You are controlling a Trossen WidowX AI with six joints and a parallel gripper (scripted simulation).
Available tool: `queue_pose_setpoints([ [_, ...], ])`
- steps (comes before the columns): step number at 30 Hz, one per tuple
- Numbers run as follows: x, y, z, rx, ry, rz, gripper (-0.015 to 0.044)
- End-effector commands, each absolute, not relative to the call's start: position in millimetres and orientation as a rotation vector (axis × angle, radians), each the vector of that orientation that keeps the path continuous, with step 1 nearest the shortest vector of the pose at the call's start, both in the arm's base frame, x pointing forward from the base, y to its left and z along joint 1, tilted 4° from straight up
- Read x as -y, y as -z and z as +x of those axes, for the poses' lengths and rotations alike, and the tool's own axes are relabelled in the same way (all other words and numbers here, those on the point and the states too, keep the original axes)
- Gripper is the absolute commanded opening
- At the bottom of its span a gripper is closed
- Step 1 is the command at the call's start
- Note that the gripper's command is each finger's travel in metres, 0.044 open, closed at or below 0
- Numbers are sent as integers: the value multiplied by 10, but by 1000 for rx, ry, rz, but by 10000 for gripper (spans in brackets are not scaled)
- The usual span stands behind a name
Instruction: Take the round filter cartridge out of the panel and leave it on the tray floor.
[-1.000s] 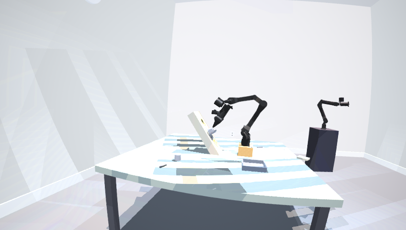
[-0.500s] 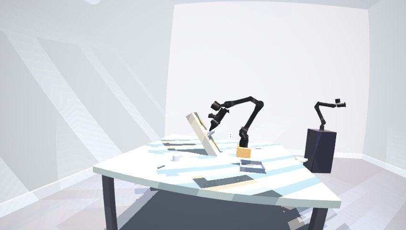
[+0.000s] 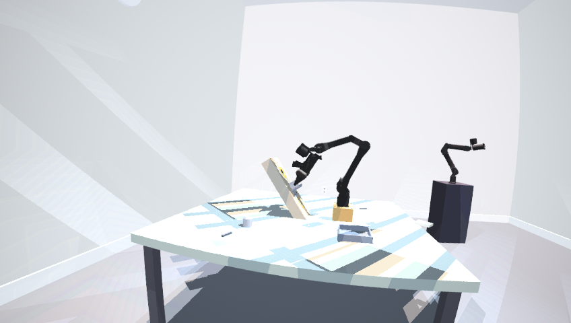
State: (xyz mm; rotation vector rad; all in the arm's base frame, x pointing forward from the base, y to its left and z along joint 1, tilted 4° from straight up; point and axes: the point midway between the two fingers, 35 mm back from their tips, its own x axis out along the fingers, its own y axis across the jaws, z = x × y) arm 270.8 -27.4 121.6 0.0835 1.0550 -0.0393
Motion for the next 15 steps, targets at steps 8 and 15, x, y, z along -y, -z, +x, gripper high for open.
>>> queue_pose_setpoints([
  [8, 275, -1262, 2739, -1054, 38, 84, 22],
  [15, 295, -1421, 2854, -1054, 39, 83, 0],
])
